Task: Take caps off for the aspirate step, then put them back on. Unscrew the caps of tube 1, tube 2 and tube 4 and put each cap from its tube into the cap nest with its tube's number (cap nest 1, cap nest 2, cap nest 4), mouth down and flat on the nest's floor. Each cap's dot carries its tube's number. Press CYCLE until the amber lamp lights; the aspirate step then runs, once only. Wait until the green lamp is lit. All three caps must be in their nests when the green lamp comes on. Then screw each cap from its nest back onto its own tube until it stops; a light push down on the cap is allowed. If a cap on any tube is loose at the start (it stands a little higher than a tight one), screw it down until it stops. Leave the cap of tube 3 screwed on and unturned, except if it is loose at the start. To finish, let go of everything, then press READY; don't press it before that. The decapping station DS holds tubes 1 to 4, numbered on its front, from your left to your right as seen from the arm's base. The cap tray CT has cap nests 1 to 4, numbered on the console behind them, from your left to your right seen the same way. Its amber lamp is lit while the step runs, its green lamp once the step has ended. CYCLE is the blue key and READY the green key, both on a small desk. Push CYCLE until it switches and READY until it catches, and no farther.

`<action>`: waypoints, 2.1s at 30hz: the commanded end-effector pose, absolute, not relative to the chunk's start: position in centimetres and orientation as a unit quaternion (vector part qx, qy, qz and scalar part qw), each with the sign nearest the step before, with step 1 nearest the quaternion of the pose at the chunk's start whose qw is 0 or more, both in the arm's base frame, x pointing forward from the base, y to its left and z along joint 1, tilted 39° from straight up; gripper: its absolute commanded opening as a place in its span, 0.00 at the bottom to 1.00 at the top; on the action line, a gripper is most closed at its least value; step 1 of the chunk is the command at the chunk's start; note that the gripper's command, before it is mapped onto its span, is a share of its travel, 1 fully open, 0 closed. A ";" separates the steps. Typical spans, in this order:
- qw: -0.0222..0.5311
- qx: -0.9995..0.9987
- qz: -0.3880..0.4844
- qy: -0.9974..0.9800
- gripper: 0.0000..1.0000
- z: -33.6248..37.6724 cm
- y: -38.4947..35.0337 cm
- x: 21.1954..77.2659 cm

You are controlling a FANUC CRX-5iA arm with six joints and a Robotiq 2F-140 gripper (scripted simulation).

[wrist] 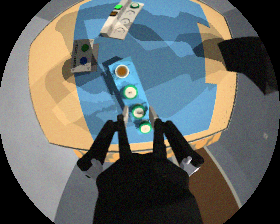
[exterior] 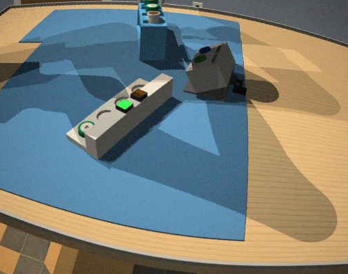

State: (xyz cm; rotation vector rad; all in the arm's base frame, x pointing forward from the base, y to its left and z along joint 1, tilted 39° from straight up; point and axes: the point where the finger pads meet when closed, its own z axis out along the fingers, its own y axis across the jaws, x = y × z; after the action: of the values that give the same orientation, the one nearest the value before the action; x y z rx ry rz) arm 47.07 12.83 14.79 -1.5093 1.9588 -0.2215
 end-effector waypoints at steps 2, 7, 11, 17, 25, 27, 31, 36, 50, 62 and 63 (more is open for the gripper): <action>0.324 -0.575 -0.085 0.747 0.35 14.8 12.8 47.1; 0.318 -0.619 -0.104 0.711 0.35 14.9 12.8 47.0; 0.309 -0.674 -0.129 0.659 0.35 14.9 12.8 47.0; 0.297 -0.724 -0.153 0.603 0.35 14.9 12.8 47.0; 0.269 -0.811 -0.199 0.480 0.35 14.9 12.8 47.0; 0.261 -0.830 -0.209 0.447 0.35 14.9 12.8 47.0; 0.253 -0.846 -0.219 0.415 0.35 14.9 12.8 47.0; 0.253 -0.846 -0.219 0.415 0.00 14.9 12.8 47.0; 0.253 -0.846 -0.219 0.415 0.00 14.9 12.8 47.0; 0.306 -0.685 -0.135 0.647 0.00 14.9 12.8 47.0; 0.310 -0.669 -0.127 0.664 0.00 14.9 12.8 47.0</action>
State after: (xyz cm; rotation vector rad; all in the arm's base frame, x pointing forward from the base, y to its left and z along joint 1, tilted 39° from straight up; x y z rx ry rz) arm 47.05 12.80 14.90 -1.9530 1.5638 -0.3799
